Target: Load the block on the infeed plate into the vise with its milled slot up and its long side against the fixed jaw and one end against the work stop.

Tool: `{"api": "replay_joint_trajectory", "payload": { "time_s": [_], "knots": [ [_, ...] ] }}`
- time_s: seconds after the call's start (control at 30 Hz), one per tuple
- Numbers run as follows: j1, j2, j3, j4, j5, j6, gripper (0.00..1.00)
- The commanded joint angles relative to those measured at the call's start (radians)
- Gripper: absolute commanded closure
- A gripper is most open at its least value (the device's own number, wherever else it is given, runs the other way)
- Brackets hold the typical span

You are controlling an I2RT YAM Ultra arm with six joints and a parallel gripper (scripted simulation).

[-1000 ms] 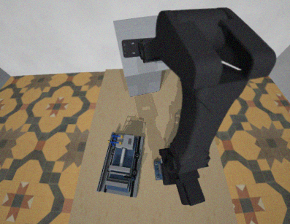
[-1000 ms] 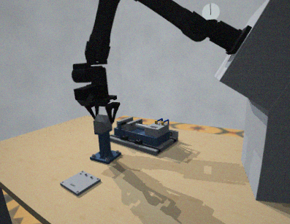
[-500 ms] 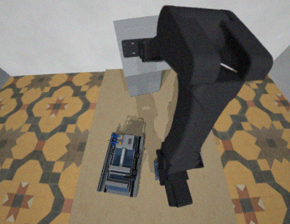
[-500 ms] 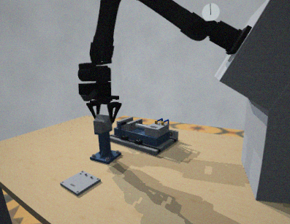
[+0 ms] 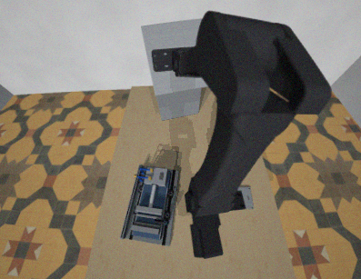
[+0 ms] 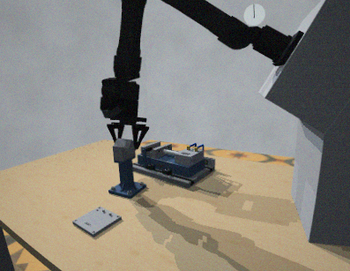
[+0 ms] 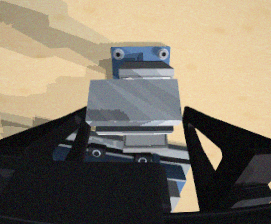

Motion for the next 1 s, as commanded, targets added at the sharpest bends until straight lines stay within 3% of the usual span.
{"api": "replay_joint_trajectory", "payload": {
  "time_s": [0.0, 0.5, 0.97],
  "knots": [
    [-0.018, 0.01, -0.019, 0.007, -0.071, -0.019, 0.19],
    [-0.095, 0.06, 0.036, 0.011, -0.291, -0.066, 0.19],
    [-0.141, 0.109, 0.061, -0.001, -0.442, -0.1, 0.19]
  ]
}}
